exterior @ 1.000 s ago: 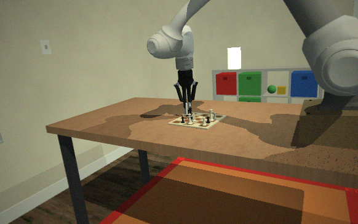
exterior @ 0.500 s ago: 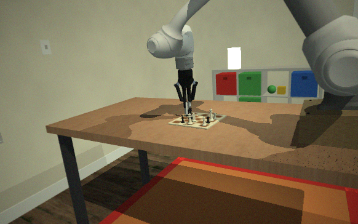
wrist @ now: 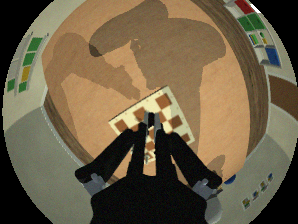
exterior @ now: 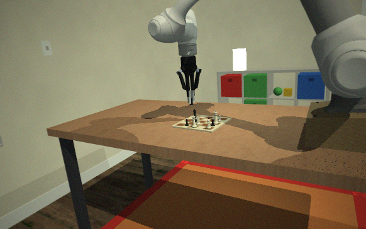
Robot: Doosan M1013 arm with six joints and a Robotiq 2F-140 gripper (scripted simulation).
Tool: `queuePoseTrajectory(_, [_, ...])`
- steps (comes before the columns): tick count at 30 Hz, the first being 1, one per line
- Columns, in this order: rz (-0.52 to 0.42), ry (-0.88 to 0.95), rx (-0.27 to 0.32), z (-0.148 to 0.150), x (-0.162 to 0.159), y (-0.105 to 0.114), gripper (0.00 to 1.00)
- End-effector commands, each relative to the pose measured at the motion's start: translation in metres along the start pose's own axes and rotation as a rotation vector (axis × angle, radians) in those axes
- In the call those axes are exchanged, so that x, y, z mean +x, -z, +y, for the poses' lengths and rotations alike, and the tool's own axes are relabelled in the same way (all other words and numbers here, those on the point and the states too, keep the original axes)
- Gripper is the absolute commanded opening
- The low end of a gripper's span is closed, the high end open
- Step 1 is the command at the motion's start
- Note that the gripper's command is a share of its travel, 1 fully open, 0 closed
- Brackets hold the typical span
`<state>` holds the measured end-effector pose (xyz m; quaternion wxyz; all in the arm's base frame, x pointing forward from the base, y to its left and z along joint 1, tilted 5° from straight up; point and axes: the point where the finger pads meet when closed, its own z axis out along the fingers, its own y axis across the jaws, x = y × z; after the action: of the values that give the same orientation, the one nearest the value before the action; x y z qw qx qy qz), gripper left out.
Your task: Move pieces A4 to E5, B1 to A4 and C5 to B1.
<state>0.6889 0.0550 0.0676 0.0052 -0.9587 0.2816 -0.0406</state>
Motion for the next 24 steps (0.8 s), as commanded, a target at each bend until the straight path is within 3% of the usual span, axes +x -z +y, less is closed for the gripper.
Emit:
queuePoseTrajectory(1, [0.000, 0.000, 0.000, 0.000, 0.000, 0.015, 0.00])
queuePoseTrajectory(5, [0.000, 0.000, 0.000, 0.000, 0.000, 0.026, 0.00])
queuePoseTrajectory(16, [0.000, -0.002, 0.000, 0.001, -0.001, 0.026, 0.00])
queuePoseTrajectory(18, [0.000, -0.031, 0.000, 0.022, -0.013, 0.027, 0.00])
queuePoseTrajectory(20, [0.000, -0.089, 0.000, 0.062, -0.041, 0.028, 0.00])
queuePoseTrajectory(21, [0.000, -0.089, 0.000, 0.062, -0.041, 0.028, 0.00])
queuePoseTrajectory(24, [0.000, -0.145, 0.000, 0.100, -0.071, 0.027, 0.00])
